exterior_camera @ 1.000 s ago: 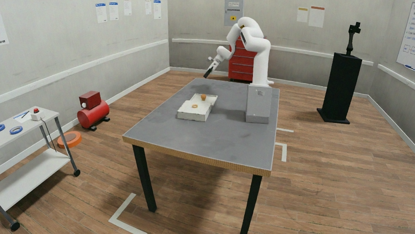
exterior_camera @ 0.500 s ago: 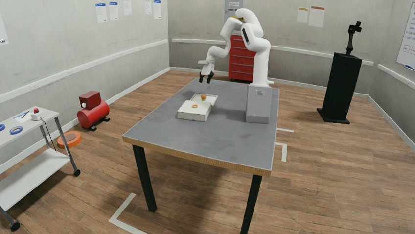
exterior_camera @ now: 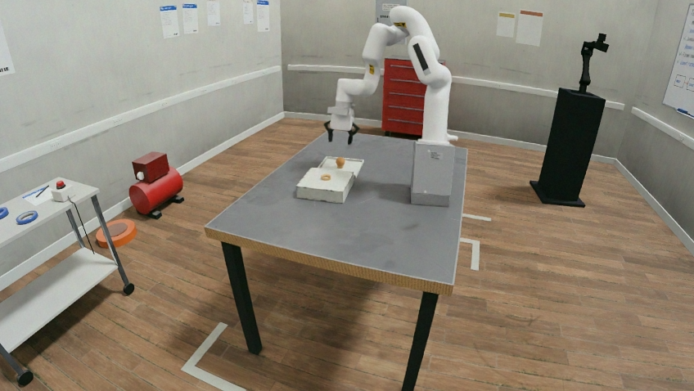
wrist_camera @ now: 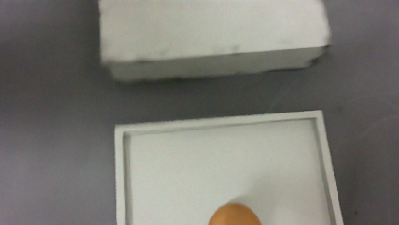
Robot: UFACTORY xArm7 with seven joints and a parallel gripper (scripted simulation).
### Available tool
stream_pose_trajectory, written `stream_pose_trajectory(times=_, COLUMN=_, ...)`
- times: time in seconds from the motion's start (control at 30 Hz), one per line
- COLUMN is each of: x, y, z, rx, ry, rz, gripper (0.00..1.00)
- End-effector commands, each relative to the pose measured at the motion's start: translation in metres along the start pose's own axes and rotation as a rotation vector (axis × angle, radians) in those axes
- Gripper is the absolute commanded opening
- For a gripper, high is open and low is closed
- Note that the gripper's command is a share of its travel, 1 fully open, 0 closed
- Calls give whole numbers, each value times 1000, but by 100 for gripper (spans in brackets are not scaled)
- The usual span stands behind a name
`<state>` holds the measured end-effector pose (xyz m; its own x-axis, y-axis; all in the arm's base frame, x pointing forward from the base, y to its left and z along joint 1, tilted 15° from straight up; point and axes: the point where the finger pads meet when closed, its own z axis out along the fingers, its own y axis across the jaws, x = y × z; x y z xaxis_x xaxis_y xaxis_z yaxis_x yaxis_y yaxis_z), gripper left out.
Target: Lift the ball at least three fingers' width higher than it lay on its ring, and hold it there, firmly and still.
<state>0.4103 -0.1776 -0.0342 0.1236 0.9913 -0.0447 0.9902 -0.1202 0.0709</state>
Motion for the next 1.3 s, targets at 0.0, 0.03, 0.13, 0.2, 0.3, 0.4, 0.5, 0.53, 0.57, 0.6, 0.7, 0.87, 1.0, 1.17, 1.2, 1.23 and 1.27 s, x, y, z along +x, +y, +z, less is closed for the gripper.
stream_pose_trajectory(times=0.0, x=-1, y=0, z=1, rx=33, ry=-205, rz=-78, gripper=100)
stream_pose_trajectory(times=0.03, x=-1, y=0, z=1, rx=33, ry=-205, rz=-78, gripper=100)
stream_pose_trajectory(times=0.13, x=-1, y=0, z=1, rx=33, ry=-205, rz=-78, gripper=100)
stream_pose_trajectory(times=0.2, x=-1, y=0, z=1, rx=33, ry=-205, rz=-78, gripper=100)
stream_pose_trajectory(times=0.3, x=-1, y=0, z=1, rx=33, ry=-205, rz=-78, gripper=100)
stream_pose_trajectory(times=0.4, x=-1, y=0, z=1, rx=33, ry=-205, rz=-78, gripper=100)
stream_pose_trajectory(times=0.5, x=-1, y=0, z=1, rx=33, ry=-205, rz=-78, gripper=100)
stream_pose_trajectory(times=0.53, x=-1, y=0, z=1, rx=33, ry=-205, rz=-78, gripper=100)
stream_pose_trajectory(times=0.57, x=-1, y=0, z=1, rx=33, ry=-205, rz=-78, gripper=100)
stream_pose_trajectory(times=0.6, x=-1, y=0, z=1, rx=33, ry=-205, rz=-78, gripper=100)
stream_pose_trajectory(times=0.7, x=-1, y=0, z=1, rx=33, ry=-205, rz=-78, gripper=100)
stream_pose_trajectory(times=0.87, x=-2, y=0, z=6, rx=33, ry=-206, rz=-78, gripper=100)
stream_pose_trajectory(times=1.0, x=-9, y=-1, z=38, rx=33, ry=-206, rz=-77, gripper=100)
stream_pose_trajectory(times=1.17, x=-19, y=-2, z=89, rx=33, ry=-206, rz=-77, gripper=100)
stream_pose_trajectory(times=1.2, x=-20, y=-3, z=94, rx=33, ry=-206, rz=-77, gripper=100)
stream_pose_trajectory(times=1.23, x=-20, y=-3, z=94, rx=33, ry=-206, rz=-77, gripper=100)
stream_pose_trajectory(times=1.27, x=-20, y=-3, z=94, rx=33, ry=-206, rz=-77, gripper=100)
